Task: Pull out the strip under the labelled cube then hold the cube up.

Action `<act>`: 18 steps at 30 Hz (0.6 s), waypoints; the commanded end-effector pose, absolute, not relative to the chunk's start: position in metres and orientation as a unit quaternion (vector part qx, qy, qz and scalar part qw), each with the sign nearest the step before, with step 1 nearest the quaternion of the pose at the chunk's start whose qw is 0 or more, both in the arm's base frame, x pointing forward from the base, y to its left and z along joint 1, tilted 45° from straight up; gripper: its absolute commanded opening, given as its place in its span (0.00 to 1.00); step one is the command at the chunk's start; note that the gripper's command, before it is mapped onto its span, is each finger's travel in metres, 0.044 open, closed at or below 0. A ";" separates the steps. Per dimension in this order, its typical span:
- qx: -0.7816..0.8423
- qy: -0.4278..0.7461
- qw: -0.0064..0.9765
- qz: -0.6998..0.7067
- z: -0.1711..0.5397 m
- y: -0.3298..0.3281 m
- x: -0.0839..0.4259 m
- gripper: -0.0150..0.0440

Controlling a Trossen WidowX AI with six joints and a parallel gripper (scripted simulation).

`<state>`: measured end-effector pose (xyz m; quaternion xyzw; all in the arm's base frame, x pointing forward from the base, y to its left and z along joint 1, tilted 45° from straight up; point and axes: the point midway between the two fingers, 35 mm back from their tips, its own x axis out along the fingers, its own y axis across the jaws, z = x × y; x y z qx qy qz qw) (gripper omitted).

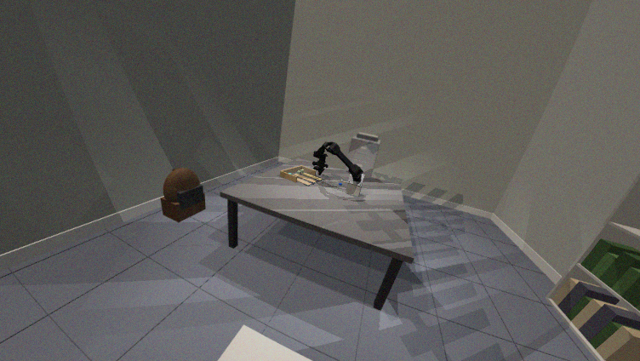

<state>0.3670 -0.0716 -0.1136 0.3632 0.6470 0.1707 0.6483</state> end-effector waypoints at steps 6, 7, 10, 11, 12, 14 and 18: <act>0.367 0.647 0.646 0.171 -0.125 -0.060 0.368 0.25; 0.367 0.647 0.646 0.171 -0.126 -0.058 0.368 0.25; 0.367 0.647 0.646 0.171 -0.130 -0.055 0.369 0.25; 0.367 0.647 0.646 0.171 -0.131 -0.054 0.369 0.25; 0.367 0.647 0.646 0.172 -0.132 -0.053 0.369 0.25; 0.367 0.647 0.646 0.172 -0.134 -0.051 0.370 0.25; 0.368 0.647 0.646 0.172 -0.139 -0.046 0.370 0.25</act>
